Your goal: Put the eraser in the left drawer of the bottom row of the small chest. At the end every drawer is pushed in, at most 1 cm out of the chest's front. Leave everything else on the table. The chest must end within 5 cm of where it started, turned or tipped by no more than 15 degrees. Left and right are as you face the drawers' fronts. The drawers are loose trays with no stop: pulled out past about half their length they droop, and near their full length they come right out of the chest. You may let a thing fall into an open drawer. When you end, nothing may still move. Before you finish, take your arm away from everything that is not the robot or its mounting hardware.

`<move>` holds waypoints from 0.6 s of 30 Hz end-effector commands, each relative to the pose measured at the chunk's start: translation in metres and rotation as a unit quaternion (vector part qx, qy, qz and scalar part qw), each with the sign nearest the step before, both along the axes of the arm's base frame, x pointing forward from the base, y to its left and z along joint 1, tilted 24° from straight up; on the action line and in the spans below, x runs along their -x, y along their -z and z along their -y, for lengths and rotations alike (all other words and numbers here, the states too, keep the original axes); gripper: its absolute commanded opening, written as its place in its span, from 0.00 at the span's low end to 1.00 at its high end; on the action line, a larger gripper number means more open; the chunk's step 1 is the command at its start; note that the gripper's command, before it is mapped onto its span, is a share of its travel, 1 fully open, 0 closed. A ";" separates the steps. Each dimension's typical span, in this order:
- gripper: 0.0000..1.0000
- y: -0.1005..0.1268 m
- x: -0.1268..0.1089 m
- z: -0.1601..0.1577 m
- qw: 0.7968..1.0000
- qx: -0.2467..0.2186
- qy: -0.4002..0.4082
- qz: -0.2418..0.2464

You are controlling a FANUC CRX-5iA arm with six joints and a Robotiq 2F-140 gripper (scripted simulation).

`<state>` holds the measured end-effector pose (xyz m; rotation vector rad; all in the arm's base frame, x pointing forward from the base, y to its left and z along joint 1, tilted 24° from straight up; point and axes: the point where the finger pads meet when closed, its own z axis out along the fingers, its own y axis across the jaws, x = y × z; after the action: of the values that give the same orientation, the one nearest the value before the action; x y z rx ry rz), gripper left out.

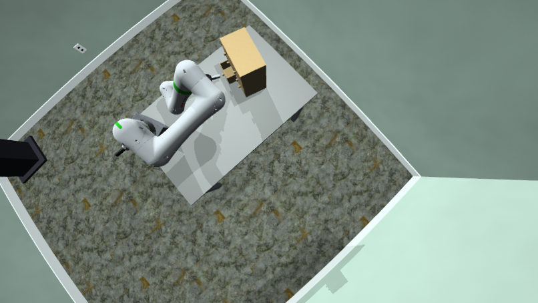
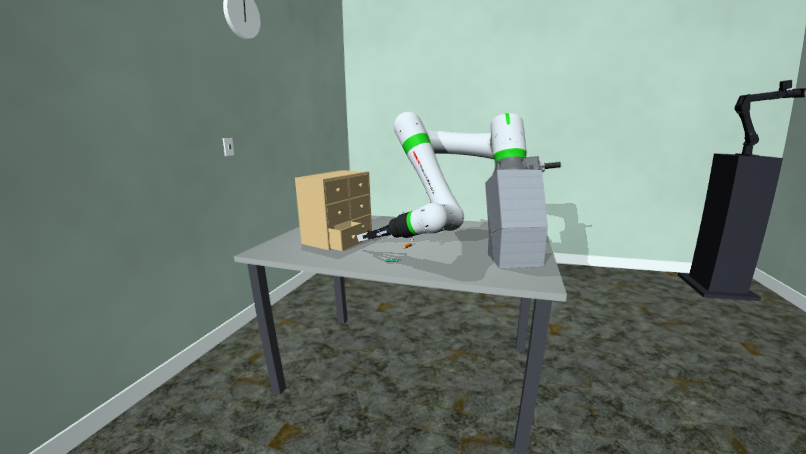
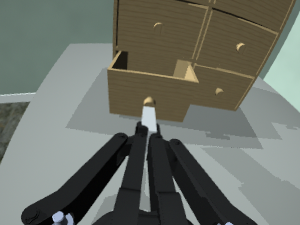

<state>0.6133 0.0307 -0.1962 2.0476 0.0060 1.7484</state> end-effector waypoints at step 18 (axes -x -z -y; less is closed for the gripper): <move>0.00 -0.006 -0.027 0.006 1.000 0.000 0.000 0.000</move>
<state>0.6377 0.0253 -0.1904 2.0477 0.0060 1.7483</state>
